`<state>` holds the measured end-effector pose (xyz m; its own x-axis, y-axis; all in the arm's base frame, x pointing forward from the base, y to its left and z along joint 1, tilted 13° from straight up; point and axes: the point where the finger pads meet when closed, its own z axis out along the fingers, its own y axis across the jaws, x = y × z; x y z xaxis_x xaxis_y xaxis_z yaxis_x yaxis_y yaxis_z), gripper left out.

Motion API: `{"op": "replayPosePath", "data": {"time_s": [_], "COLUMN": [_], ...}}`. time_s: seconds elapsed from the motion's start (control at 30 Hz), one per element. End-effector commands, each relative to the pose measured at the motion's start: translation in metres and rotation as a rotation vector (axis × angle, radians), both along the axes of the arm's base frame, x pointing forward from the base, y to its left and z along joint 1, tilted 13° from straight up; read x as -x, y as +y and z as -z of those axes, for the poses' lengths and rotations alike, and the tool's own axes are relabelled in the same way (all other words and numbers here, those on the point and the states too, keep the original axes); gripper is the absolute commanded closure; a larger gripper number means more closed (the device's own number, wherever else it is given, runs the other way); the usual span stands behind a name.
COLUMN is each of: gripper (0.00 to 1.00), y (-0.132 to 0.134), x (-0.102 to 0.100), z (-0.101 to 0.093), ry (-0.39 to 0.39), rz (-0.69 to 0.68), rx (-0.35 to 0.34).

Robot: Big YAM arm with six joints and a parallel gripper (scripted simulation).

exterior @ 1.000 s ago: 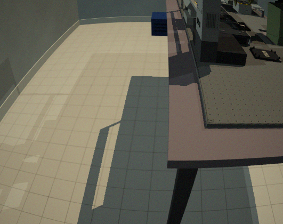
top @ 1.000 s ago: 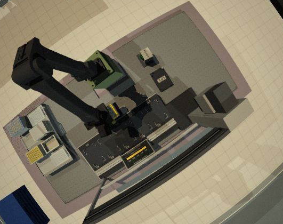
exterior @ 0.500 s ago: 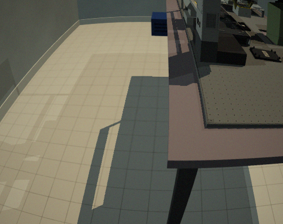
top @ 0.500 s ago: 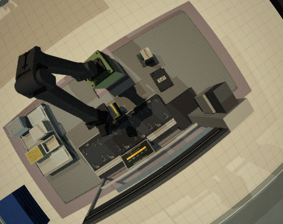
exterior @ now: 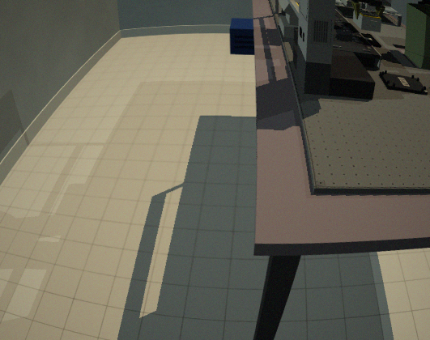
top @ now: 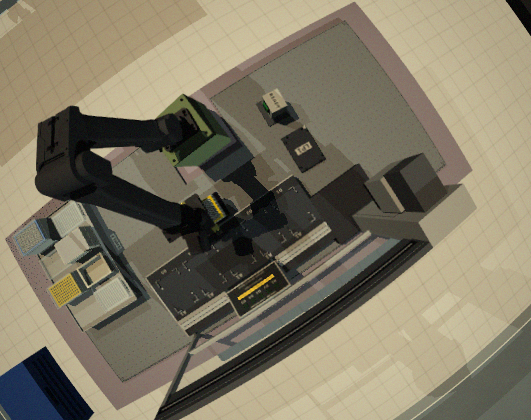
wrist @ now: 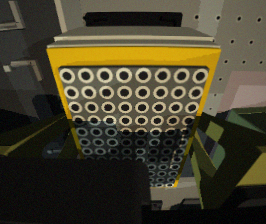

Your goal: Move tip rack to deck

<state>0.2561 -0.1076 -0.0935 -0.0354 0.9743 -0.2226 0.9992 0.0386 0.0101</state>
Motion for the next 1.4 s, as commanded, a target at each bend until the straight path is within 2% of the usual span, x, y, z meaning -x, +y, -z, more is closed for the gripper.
{"op": "replayPosePath", "data": {"time_s": [0.0, 0.6, 0.9, 1.37], "gripper": [1.0, 1.0, 1.0, 1.0], "y": [-0.003, -0.012, -0.015, -0.011], "x": [-0.001, -0.011, -0.01, -0.007], "z": [0.006, 0.03, 0.042, 0.039], "ry": [-0.007, -0.024, -0.021, -0.018], "rz": [-0.002, -0.003, -0.001, -0.003], "rx": [0.0, 0.005, 0.005, 0.005]}}
